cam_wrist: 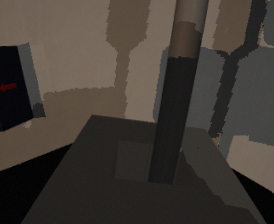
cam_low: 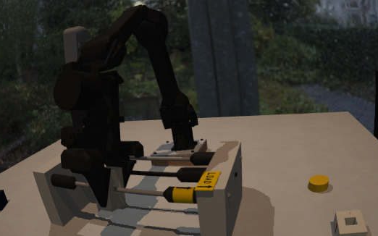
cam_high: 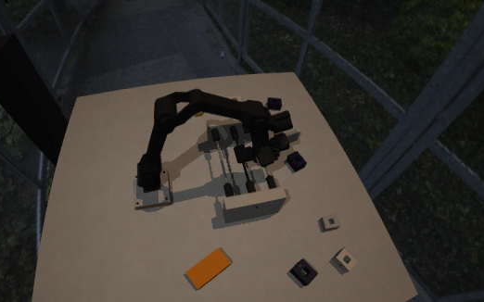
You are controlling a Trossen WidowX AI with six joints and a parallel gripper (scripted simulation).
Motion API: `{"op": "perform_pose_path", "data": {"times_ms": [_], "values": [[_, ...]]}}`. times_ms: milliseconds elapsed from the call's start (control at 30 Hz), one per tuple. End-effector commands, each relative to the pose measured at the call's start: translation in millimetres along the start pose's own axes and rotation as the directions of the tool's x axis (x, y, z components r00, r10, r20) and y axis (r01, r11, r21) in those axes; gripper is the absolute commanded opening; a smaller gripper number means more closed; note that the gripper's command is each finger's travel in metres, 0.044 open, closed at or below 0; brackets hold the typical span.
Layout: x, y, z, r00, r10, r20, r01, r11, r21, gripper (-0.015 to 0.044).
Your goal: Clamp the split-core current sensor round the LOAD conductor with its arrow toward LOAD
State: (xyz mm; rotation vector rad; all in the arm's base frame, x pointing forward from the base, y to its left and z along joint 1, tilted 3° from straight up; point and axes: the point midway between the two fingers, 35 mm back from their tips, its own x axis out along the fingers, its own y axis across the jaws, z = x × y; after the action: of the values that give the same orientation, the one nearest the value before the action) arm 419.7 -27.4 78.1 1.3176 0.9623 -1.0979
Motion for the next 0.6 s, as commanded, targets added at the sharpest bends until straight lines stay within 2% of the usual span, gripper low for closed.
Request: {"op": "perform_pose_path", "data": {"times_ms": [0, 133, 567], "values": [[0.6, -0.2, 0.0, 1.0, -0.003, 0.0, 0.003, 1.0, 0.0, 0.0], [0.6, -0.2, 0.0, 1.0, -0.003, 0.0, 0.003, 1.0, 0.0, 0.0], [0.6, -0.2, 0.0, 1.0, -0.003, 0.0, 0.003, 1.0, 0.0, 0.0341]]}}
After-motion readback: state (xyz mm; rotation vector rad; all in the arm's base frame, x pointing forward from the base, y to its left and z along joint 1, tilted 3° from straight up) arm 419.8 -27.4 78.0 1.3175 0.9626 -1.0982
